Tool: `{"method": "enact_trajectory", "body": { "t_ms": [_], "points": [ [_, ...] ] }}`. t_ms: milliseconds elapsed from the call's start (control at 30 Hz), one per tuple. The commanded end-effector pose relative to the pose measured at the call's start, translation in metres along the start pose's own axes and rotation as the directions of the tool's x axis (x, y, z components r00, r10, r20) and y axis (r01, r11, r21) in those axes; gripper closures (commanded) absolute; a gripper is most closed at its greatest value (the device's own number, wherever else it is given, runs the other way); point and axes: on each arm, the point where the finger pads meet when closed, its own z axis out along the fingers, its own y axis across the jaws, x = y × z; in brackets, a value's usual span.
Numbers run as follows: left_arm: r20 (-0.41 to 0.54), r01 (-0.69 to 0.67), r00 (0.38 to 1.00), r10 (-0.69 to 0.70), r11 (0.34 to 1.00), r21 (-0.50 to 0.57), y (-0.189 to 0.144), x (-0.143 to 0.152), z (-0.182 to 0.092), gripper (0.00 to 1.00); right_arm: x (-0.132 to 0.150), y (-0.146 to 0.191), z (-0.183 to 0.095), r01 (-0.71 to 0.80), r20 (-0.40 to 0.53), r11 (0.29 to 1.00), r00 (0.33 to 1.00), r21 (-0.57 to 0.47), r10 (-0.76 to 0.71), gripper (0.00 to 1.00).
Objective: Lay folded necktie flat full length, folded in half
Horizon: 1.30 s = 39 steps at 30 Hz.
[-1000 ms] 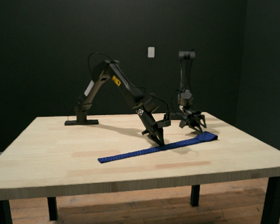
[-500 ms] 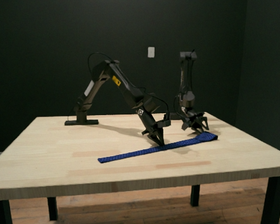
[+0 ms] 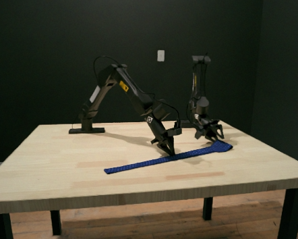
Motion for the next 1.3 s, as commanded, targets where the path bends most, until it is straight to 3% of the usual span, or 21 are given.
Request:
{"method": "enact_trajectory", "body": {
  "t_ms": [0, 1267],
  "points": [
    [-0.002, 0.002, 1.0, -0.002, 1.0, 0.003, 0.005, -0.001, 0.009, 0.57, 0.004, 0.0, 0.002, 0.002, -0.008, 1.0, 1.0, -0.005, -0.002, 0.96],
    [-0.002, 0.002, 1.0, -0.002, 1.0, 0.003, 0.014, -0.001, 0.022, 0.57, 0.004, 0.0, 0.002, 0.002, -0.008, 1.0, 1.0, -0.005, -0.002, 0.96]
  ]
}}
